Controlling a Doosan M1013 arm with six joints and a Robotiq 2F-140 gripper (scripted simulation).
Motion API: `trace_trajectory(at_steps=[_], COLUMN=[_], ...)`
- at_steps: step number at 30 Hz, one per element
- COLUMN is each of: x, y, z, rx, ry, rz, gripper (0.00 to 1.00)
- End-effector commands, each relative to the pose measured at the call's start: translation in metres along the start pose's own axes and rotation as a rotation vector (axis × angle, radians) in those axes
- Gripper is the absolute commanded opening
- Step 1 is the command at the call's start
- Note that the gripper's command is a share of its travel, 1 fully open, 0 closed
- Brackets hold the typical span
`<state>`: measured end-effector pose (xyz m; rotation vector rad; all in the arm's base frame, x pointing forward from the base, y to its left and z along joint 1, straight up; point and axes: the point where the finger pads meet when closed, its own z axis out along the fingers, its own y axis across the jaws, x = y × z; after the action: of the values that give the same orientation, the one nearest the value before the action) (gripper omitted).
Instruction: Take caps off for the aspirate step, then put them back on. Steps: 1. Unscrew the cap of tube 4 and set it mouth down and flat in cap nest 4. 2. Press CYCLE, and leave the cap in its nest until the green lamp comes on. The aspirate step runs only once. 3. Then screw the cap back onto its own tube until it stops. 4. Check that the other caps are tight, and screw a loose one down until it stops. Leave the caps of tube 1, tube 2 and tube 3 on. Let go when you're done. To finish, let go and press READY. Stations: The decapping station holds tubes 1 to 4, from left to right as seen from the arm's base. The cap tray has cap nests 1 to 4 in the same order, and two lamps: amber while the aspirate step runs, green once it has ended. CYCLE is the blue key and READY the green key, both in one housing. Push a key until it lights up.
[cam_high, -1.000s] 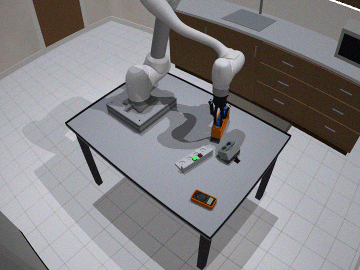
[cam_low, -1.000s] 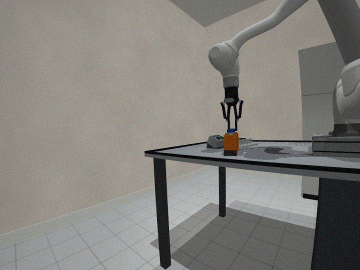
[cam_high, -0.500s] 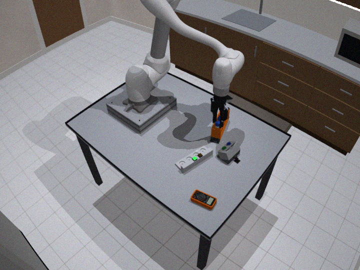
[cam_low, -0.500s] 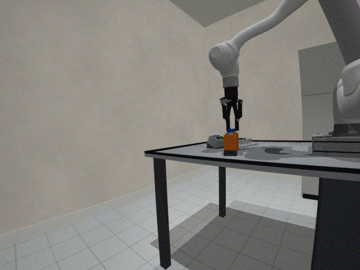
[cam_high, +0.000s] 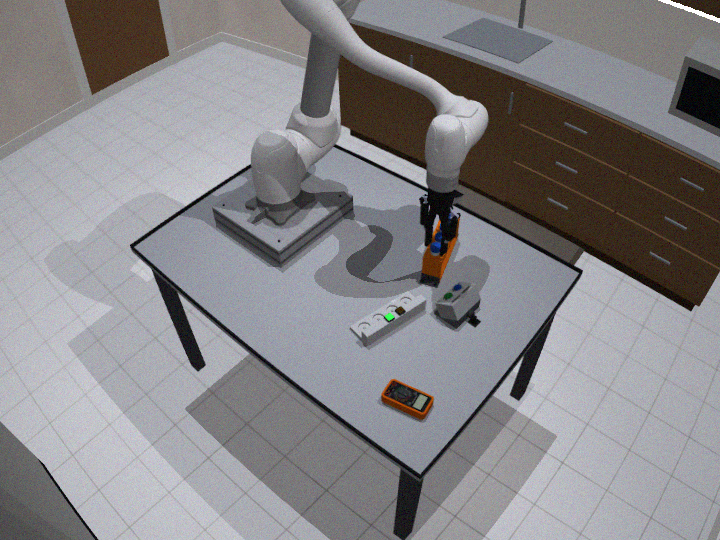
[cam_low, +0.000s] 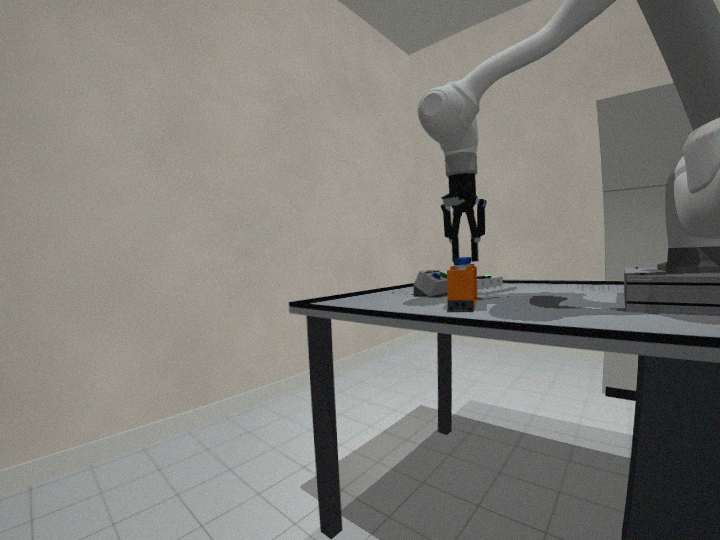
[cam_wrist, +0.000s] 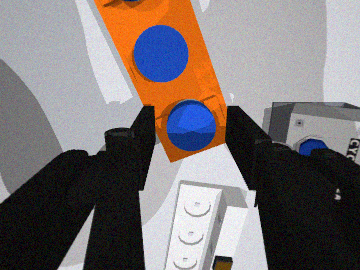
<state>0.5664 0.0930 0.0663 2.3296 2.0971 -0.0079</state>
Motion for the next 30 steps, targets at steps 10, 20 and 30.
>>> trace_trajectory(at_steps=[10,20,30], x=[-0.0001,-0.0001,-0.0002], y=[0.0005,0.0005,0.0005], z=[-0.0007,-0.0008,-0.0008], rx=[-0.003,-0.003,-0.003], ry=[0.007,0.008,0.008], rz=[-0.775,-0.909,-0.909], gripper=[0.41,0.3,0.3])
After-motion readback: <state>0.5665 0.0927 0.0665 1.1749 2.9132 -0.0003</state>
